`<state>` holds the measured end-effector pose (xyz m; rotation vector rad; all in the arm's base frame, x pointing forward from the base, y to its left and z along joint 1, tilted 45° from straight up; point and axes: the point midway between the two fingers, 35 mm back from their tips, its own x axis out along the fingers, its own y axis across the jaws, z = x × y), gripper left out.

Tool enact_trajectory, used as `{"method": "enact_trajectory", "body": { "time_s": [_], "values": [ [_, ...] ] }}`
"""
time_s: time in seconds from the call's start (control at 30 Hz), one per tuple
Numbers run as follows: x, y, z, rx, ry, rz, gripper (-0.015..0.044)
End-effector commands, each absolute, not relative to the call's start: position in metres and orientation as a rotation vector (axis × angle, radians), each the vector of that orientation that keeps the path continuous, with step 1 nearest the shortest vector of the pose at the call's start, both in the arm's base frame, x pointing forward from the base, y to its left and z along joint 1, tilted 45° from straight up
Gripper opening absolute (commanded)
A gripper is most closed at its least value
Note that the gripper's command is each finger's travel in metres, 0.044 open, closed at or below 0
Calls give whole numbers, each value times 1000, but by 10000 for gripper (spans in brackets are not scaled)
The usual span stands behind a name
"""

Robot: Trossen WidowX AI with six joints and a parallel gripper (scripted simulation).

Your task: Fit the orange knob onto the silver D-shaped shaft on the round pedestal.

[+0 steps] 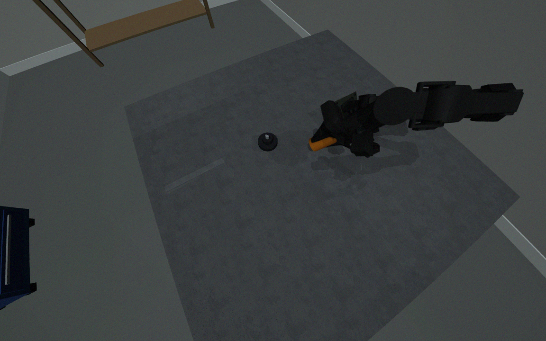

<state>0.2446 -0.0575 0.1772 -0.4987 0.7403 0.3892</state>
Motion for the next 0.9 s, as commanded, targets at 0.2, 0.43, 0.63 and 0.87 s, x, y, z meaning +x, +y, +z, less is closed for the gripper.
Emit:
{"method": "enact_trajectory", "body": {
  "time_s": [0.2, 0.43, 0.63, 0.87],
  "values": [
    [237, -71, 189, -552, 687, 220, 0],
    [236, -70, 189, -560, 681, 199, 0],
    [236, -68, 188, -581, 662, 139, 0],
    [235, -65, 185, -582, 662, 140, 0]
  ]
}}
